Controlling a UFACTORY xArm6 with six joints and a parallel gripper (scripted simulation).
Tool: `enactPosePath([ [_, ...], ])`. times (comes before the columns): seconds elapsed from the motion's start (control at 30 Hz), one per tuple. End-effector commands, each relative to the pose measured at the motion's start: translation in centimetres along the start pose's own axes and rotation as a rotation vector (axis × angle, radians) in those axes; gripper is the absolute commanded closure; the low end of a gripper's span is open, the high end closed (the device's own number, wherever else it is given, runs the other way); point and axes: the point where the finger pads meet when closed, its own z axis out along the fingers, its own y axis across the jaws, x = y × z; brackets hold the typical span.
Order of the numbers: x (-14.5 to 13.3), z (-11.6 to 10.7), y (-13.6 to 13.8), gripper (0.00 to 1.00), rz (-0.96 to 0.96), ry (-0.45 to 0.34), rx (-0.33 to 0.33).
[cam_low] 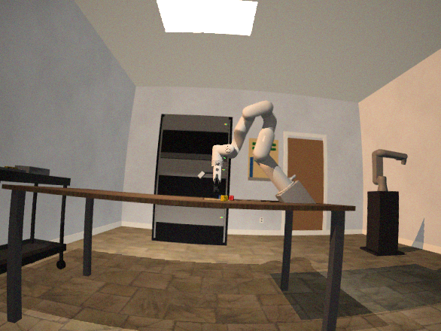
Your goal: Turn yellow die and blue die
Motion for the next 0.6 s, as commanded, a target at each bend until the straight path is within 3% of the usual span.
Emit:
enactPosePath([
  [0.0,0.0,0.0,-4.1,0.0,0.006,-0.004,-0.03],
  [0.07,0.0,0.0,-4.1,0.0,0.006,-0.004,-0.03],
  [0.57,-0.3,0.2,-12.3,0.0,0.006,-0.004,-0.03],
])
